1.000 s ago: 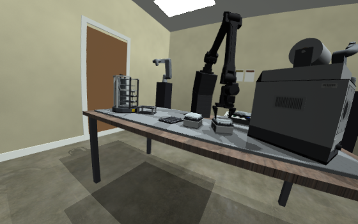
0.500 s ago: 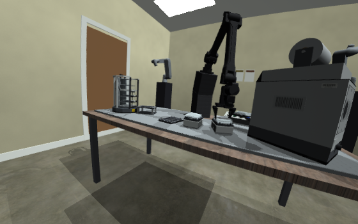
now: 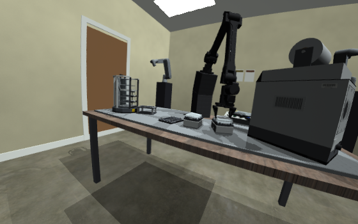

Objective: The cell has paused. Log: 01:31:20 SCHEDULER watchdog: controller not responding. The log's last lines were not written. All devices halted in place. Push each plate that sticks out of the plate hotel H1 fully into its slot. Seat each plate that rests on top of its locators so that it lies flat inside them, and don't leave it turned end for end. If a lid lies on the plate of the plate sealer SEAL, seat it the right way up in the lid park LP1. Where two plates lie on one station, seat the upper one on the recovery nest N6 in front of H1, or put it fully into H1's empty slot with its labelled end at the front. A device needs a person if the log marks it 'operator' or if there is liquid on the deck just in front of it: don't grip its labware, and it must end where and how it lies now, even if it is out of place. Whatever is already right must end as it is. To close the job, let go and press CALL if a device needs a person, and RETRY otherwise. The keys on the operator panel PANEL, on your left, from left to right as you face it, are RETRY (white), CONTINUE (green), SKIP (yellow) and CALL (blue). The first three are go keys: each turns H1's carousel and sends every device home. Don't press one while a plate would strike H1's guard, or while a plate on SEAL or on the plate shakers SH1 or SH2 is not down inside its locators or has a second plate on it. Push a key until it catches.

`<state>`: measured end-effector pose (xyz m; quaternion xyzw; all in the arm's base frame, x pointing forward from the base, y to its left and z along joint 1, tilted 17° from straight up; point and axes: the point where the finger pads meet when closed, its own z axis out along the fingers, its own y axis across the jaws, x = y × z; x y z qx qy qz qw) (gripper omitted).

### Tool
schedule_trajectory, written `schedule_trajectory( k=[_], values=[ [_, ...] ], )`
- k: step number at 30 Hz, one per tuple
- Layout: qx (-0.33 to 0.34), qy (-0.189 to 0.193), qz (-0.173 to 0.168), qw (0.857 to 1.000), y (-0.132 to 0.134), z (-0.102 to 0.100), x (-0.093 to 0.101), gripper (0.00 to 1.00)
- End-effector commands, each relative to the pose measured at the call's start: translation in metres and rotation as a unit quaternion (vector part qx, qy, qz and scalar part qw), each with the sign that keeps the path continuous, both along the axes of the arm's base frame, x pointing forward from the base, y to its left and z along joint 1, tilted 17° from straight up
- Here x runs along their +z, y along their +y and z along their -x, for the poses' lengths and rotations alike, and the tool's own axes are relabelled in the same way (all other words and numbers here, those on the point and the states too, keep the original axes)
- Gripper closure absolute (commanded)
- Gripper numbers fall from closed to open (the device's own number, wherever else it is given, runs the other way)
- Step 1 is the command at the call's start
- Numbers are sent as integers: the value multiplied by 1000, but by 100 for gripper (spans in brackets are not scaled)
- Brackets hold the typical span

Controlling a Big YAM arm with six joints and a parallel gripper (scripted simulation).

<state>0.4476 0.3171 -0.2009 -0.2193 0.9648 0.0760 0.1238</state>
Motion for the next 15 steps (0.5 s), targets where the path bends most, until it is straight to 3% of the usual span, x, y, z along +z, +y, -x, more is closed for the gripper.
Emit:
schedule_trajectory(
  k=[1,10,11,15],
  values=[
    [0,-1,-1,1000,6,3,8,16],
    [0,-5,-3,1000,6,2,14,16],
    [0,6,5,1000,0,10,-1,16],
    [0,-5,-3,1000,4,4,11,16]
  ],
)
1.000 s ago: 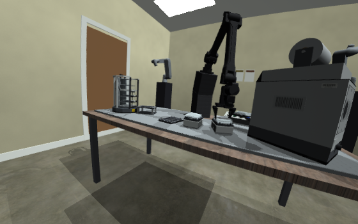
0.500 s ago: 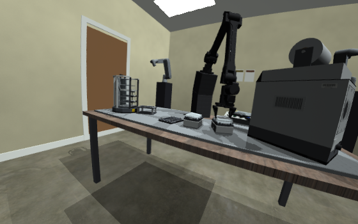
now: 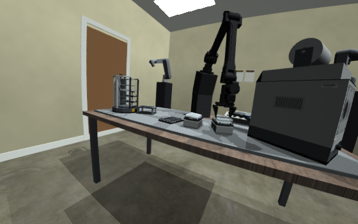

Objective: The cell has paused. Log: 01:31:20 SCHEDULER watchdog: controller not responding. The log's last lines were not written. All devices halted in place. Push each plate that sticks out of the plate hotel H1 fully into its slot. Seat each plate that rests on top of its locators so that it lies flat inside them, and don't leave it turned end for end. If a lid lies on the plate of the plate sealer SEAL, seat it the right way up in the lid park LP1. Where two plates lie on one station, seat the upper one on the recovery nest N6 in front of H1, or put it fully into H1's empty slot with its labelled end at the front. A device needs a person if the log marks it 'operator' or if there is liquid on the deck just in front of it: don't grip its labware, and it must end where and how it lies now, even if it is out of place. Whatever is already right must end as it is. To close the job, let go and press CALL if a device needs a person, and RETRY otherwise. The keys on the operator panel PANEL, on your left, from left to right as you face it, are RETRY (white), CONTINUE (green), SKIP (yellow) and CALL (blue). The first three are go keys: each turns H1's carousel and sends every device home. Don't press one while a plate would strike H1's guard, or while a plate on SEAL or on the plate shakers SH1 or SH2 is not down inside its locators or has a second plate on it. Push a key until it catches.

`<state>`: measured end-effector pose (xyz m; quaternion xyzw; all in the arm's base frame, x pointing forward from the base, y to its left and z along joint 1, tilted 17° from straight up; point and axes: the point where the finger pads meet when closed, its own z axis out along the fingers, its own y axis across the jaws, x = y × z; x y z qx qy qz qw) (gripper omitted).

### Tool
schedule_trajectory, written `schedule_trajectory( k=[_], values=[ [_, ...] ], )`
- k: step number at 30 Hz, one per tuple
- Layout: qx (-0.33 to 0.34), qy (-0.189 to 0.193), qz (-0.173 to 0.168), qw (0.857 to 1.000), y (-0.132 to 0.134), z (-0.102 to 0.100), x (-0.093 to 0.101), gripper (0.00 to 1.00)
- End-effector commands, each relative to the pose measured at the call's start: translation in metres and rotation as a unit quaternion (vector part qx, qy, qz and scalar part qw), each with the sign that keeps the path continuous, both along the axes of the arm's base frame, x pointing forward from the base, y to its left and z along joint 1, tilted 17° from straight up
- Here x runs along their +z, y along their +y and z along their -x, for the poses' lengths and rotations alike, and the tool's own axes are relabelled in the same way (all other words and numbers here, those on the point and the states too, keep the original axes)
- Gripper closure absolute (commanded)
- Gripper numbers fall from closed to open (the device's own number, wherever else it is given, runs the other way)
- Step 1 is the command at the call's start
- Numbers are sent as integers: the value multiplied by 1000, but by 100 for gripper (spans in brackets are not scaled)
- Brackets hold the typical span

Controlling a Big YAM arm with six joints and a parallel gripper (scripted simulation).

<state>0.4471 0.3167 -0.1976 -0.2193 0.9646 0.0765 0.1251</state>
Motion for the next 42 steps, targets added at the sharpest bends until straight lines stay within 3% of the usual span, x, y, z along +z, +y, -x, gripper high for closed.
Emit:
schedule_trajectory(
  k=[1,42],
  values=[
    [0,-6,-4,1000,5,3,10,16],
    [0,-4,-2,1000,-2,4,21,16]
  ],
)
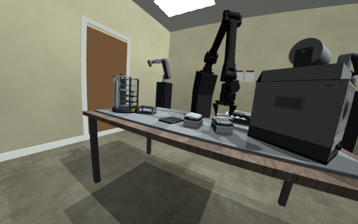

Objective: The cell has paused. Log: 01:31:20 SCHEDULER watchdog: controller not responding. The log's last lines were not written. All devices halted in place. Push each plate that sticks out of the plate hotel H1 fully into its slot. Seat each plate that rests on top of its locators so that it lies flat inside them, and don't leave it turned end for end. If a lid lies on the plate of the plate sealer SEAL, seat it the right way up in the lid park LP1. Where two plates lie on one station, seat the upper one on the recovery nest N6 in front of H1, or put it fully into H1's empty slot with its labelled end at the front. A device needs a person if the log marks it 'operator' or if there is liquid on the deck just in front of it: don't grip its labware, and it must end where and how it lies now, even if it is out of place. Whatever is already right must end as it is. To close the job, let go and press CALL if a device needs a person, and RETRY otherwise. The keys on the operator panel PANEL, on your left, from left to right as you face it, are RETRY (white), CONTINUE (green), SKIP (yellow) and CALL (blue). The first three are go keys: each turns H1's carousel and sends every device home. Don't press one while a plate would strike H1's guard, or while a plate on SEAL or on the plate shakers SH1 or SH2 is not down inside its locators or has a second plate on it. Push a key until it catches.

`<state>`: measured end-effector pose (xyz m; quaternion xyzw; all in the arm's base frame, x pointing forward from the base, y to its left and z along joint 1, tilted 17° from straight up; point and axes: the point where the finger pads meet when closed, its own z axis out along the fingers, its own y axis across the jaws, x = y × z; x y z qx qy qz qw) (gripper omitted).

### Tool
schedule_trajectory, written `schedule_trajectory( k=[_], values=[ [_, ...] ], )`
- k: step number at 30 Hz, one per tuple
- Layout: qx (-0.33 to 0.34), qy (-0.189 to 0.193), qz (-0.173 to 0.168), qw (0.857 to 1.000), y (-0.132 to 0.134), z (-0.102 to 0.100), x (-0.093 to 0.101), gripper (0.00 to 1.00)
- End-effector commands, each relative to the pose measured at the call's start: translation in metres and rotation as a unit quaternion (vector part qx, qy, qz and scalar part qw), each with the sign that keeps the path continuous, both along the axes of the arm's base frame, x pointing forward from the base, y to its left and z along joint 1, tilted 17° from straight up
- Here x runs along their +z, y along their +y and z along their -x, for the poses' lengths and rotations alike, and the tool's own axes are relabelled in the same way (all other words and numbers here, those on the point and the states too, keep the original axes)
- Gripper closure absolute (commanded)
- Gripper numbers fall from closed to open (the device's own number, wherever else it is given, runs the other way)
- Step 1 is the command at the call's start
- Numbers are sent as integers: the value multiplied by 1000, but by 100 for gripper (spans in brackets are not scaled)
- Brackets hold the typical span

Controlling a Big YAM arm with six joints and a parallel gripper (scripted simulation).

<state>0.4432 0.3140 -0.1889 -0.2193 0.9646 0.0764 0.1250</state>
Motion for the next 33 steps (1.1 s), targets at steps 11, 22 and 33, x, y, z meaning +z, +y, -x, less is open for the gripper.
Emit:
schedule_trajectory(
  k=[11,22,33],
  values=[
    [0,-4,-2,1000,-2,0,15,16],
    [-1,-2,1,1000,-6,1,16,16],
    [-1,2,4,1000,-13,4,20,16]
  ],
)
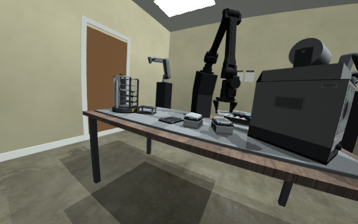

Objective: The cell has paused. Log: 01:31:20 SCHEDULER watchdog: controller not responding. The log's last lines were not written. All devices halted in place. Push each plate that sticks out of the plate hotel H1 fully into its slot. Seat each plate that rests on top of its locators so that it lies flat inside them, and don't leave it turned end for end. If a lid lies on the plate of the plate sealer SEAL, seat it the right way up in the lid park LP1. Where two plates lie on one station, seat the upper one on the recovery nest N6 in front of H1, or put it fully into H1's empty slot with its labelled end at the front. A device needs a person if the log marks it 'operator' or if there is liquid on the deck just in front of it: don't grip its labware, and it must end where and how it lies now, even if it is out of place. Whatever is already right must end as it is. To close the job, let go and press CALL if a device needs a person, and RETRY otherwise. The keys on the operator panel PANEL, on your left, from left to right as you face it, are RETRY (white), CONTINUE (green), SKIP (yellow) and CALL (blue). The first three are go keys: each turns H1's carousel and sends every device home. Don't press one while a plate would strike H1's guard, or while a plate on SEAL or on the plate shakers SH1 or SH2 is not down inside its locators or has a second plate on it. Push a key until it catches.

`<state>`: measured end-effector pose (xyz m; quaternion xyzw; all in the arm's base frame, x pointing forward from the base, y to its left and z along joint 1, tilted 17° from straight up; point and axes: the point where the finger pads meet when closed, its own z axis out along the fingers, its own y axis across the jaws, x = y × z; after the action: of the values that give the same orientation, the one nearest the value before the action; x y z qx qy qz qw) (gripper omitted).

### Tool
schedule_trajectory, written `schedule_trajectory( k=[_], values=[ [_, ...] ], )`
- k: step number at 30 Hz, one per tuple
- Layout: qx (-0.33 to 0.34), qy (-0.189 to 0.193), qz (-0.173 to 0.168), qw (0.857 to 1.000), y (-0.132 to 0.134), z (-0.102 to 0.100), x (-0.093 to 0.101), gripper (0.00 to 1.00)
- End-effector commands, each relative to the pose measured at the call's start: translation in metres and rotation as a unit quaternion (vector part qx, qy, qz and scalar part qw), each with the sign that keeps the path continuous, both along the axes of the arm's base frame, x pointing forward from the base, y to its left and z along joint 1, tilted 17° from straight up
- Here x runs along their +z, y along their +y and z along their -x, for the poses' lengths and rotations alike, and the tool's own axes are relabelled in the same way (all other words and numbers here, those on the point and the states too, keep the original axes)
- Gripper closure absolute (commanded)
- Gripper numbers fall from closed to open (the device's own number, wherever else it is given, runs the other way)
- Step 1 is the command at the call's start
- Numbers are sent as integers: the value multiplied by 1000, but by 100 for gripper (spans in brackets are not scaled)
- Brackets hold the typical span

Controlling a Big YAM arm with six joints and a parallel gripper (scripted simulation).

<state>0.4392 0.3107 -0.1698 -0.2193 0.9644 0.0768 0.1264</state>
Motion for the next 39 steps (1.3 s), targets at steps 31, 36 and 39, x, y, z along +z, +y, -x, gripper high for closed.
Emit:
schedule_trajectory(
  k=[31,36,39],
  values=[
    [-1,-2,0,1000,-14,4,54,16],
    [-1,-2,0,1000,-17,7,67,16],
    [-1,-2,0,1000,-17,7,69,16]
  ],
)
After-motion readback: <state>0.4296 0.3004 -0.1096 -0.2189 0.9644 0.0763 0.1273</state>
